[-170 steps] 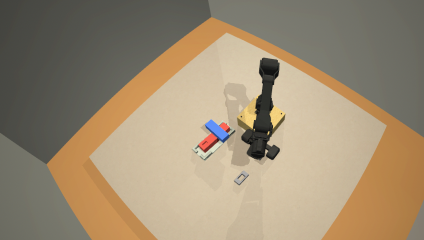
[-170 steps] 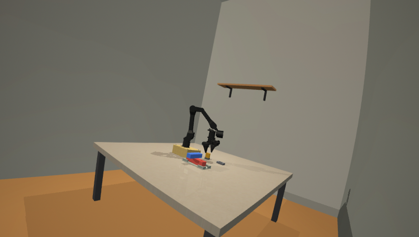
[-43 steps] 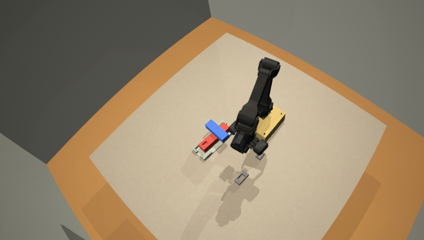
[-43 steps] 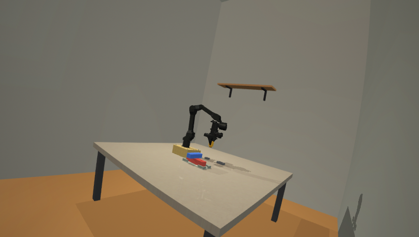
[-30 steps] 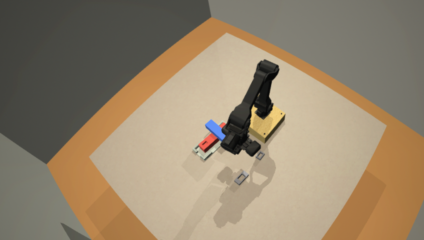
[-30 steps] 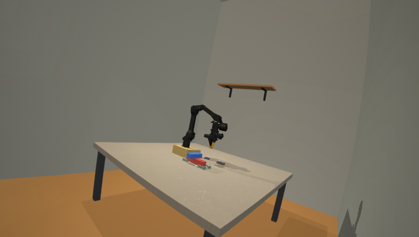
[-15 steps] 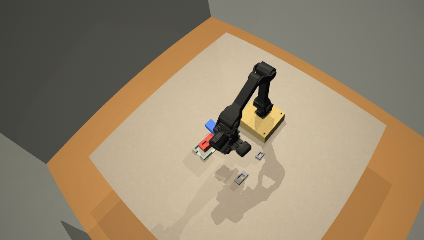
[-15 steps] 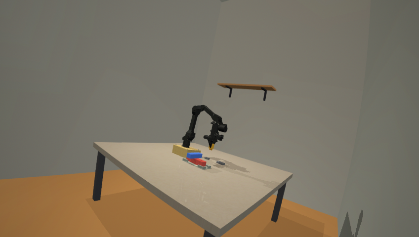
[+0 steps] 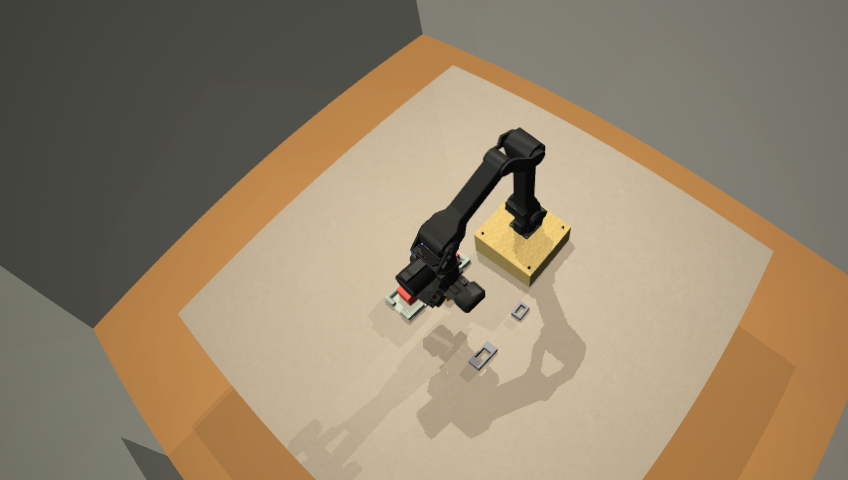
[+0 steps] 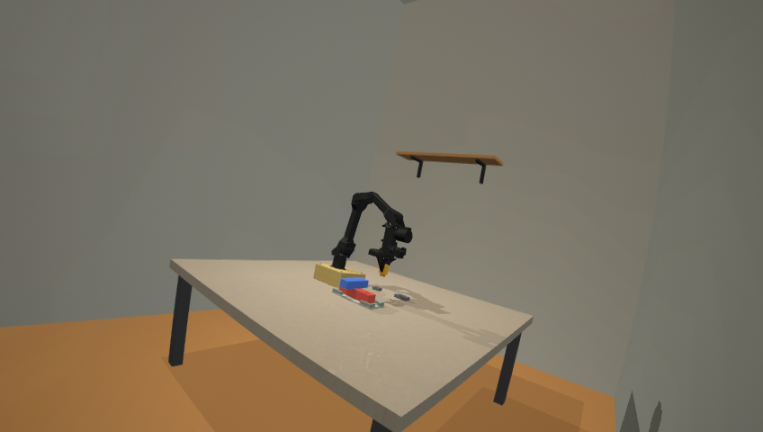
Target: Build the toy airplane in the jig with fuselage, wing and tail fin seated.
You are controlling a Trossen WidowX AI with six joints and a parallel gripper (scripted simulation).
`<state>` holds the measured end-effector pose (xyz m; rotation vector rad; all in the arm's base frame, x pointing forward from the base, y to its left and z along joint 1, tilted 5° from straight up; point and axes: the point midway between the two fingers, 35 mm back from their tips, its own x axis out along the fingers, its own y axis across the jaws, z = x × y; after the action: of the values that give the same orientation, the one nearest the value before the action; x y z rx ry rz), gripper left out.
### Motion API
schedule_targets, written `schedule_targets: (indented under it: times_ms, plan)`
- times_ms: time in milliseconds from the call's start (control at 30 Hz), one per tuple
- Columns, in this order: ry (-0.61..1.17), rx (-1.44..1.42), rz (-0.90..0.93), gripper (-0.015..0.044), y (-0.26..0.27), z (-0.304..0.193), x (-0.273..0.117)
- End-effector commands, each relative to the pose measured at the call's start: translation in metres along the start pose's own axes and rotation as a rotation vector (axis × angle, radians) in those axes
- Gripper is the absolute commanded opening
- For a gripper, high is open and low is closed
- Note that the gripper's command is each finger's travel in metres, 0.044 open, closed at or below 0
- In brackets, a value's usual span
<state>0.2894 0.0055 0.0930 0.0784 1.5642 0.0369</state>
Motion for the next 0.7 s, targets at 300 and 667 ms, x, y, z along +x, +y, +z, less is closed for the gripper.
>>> schedule_targets:
  times_ms: [300, 667]
  plan:
    - [-0.011, -0.002, 0.003, 0.0, -0.033, 0.018, 0.005]
    - [-0.012, -0.002, 0.001, 0.0, -0.064, 0.029, 0.012]
